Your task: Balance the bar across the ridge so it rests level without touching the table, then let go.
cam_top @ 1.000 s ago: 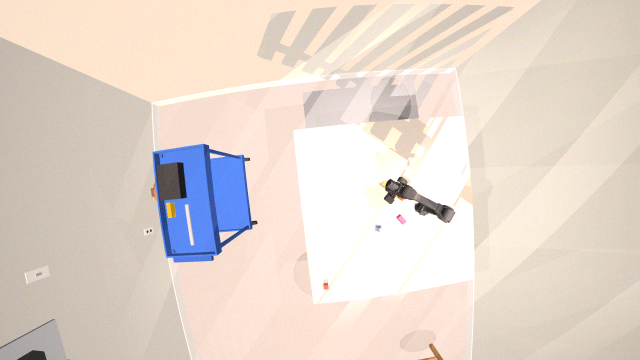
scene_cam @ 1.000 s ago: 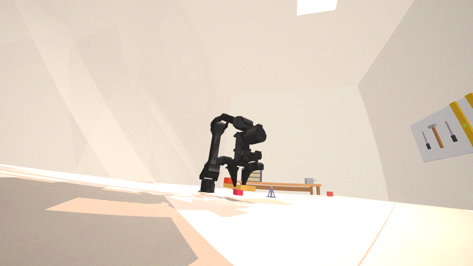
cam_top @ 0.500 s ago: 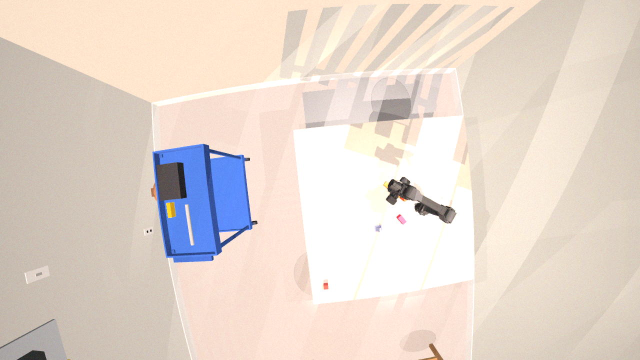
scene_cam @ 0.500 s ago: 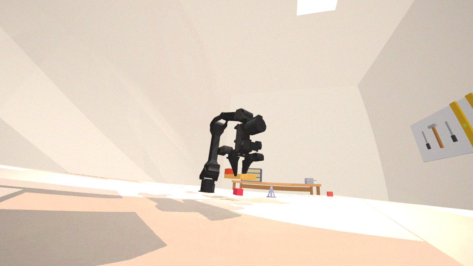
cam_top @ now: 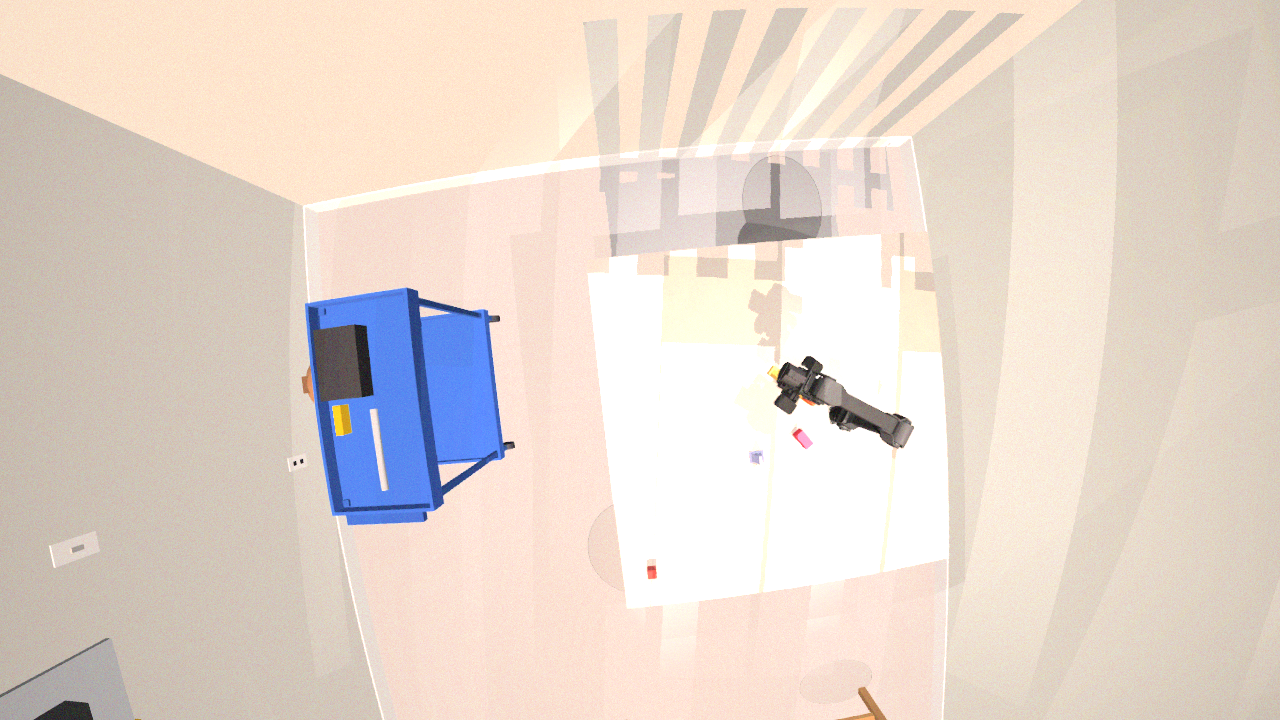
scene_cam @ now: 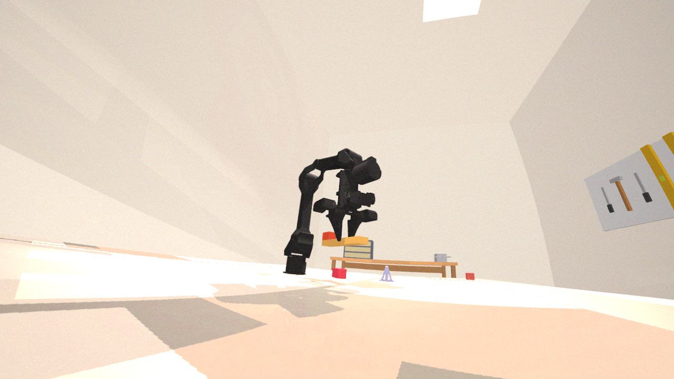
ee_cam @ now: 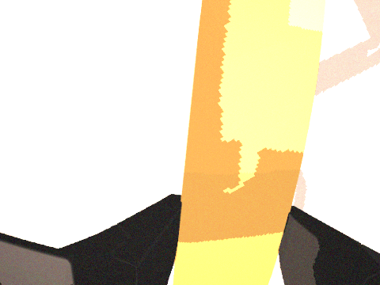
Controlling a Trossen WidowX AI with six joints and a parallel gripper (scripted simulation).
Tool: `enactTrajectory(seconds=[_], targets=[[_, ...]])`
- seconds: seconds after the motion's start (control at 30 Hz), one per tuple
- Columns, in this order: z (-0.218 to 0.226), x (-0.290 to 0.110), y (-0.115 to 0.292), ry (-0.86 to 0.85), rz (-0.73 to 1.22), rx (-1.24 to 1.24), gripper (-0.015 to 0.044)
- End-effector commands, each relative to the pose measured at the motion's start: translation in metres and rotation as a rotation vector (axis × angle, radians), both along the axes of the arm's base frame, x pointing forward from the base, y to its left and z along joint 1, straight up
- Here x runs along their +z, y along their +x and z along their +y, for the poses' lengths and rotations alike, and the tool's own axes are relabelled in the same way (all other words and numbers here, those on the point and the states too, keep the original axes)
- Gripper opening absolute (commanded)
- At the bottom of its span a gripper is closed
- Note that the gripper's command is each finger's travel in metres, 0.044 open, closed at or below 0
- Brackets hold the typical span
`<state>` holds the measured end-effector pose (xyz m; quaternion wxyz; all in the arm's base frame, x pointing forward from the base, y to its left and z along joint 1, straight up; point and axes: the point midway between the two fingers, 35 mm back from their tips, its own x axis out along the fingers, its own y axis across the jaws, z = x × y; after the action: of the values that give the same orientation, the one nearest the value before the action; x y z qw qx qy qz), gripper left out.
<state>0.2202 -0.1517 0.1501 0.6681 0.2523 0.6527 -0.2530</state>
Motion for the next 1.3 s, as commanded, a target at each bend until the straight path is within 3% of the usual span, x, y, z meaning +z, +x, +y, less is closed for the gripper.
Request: enactTrajectory(seconds=[0.0,1.27], targets=[[0.005,0.003,0.010,-0.006,-0.001,0.030,0.0000],[0.102,0.009,0.092,-0.005,-0.006,0.372,0.0000]])
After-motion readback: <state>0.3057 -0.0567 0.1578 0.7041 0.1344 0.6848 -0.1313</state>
